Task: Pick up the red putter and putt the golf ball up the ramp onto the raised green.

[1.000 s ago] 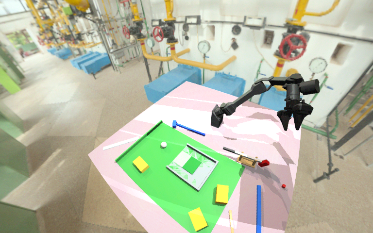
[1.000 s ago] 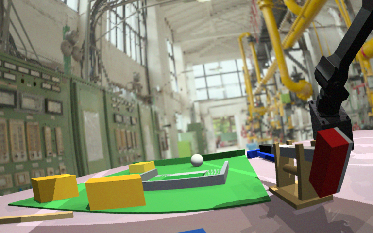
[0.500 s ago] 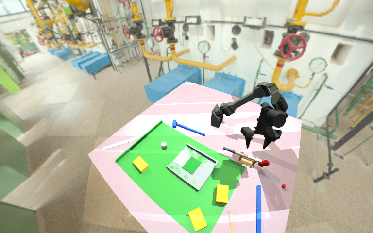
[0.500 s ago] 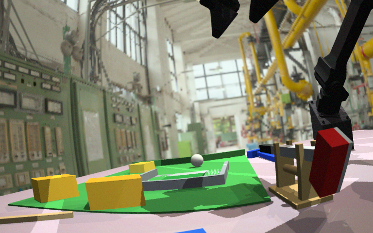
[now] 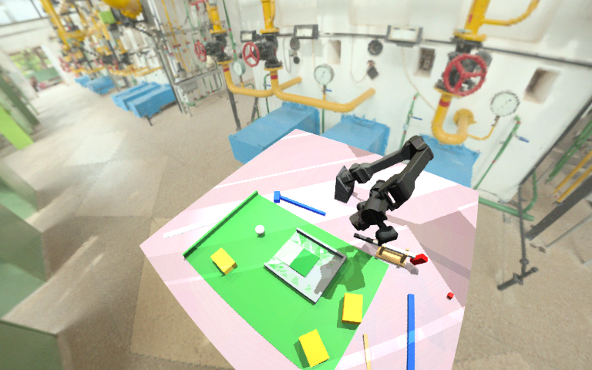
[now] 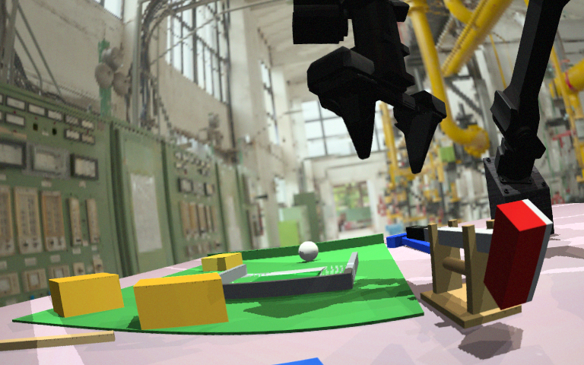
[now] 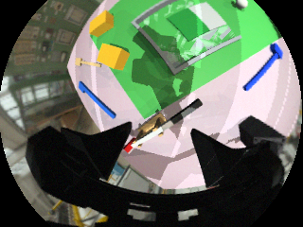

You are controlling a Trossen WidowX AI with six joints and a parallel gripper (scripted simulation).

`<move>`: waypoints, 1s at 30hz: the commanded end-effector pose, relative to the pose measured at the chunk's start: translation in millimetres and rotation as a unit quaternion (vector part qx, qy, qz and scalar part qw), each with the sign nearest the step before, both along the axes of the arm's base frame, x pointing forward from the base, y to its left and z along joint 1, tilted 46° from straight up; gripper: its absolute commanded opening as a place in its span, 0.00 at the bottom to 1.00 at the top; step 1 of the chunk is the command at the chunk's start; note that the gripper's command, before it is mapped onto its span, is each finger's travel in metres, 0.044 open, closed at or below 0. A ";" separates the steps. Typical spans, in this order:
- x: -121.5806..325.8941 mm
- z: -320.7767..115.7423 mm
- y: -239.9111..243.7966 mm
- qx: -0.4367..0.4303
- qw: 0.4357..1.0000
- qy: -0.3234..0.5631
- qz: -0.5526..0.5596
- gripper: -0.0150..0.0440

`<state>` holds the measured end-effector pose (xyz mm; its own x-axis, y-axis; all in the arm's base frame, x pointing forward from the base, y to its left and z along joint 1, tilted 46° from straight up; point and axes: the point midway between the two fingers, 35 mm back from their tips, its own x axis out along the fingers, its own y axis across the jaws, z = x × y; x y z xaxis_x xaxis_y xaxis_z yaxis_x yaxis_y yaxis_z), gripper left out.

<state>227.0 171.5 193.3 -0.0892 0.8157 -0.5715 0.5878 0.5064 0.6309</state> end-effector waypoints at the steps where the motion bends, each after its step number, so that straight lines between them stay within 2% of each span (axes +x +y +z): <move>1: -26.9 -55.7 -4.5 -0.012 0.931 0.337 -0.140 1.00; 14: -24.7 -57.7 -4.1 -0.013 0.930 0.340 -0.141 1.00; 30: -30.3 -86.9 25.5 -0.012 0.930 0.340 -0.141 1.00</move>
<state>201.4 190.2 113.6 -0.2120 0.8482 -0.4854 0.9583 0.2779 0.0671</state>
